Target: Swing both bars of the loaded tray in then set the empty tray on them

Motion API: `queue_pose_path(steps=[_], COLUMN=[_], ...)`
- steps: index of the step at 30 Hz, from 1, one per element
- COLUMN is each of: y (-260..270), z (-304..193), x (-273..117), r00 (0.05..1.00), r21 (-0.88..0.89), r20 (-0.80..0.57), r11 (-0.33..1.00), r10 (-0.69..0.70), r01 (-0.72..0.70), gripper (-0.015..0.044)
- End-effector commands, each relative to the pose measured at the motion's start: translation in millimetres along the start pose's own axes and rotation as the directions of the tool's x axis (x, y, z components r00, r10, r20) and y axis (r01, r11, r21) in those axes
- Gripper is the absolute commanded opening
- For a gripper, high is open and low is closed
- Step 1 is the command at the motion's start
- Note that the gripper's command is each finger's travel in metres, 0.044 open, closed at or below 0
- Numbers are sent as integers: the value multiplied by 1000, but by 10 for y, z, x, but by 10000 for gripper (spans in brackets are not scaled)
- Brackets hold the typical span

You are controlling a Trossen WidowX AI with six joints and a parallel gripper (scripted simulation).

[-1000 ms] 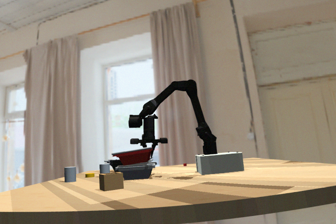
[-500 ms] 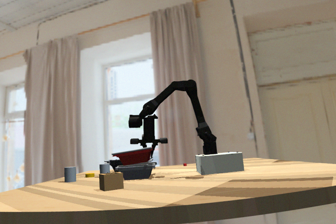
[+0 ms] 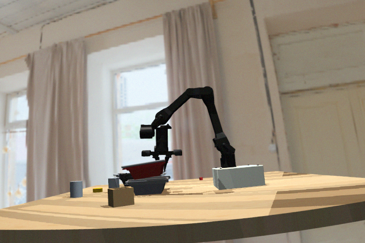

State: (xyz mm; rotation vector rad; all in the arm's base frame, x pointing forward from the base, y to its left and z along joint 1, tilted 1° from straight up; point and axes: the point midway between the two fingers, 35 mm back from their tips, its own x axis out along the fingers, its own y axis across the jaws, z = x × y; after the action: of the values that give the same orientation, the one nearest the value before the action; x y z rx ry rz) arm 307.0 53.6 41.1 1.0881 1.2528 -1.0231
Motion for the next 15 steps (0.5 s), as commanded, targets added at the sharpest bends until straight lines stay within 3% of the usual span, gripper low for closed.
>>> queue_pose_path(steps=[1,12,15], y=[-79,-79,-79], z=[0,0,0], x=[78,78,78], r00=[999,999,999], r21=[0,0,0], r20=[-1,-1,-1], r11=[999,999,999], r10=[-40,-40,-40], r01=[40,40,40], gripper=[0,0,44])
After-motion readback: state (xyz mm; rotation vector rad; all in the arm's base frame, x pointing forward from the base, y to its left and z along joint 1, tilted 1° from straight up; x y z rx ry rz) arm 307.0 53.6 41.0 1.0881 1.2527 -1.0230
